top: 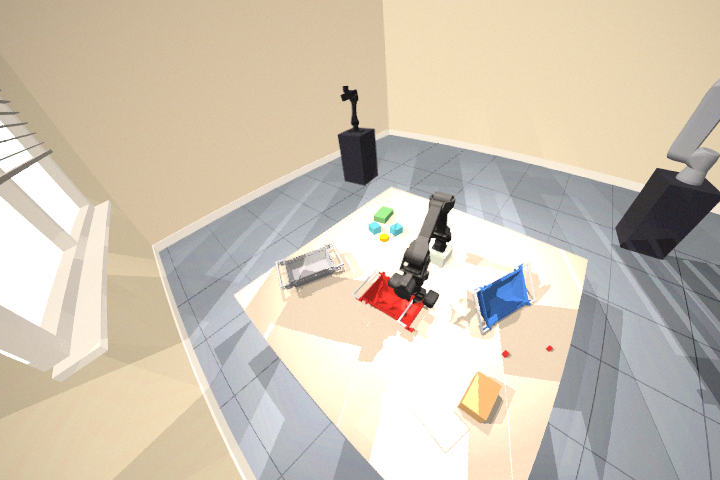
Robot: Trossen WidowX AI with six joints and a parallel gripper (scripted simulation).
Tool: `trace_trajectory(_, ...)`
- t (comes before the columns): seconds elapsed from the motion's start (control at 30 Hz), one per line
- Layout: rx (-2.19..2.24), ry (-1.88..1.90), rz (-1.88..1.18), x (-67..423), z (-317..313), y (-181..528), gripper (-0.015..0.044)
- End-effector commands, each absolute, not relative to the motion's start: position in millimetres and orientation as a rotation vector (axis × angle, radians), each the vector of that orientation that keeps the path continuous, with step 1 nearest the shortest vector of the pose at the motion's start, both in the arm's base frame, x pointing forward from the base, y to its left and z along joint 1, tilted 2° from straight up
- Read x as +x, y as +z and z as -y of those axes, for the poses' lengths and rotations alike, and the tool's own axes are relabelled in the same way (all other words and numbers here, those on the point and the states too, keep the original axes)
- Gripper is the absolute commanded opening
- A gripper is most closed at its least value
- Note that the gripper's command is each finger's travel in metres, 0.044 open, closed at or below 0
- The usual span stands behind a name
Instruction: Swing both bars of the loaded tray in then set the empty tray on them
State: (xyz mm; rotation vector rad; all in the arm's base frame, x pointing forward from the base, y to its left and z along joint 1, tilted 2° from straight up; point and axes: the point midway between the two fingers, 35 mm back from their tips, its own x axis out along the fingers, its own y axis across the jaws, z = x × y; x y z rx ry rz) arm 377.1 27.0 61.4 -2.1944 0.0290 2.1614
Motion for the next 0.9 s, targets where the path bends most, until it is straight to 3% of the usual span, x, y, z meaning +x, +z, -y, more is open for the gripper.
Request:
trace_trajectory(0.0,-2.189,2.167,-0.030,376.7,-27.0,59.1,0.0090)
trace_trajectory(0.87,-2.194,2.162,-0.029,379.5,-26.7,72.1,0.0090)
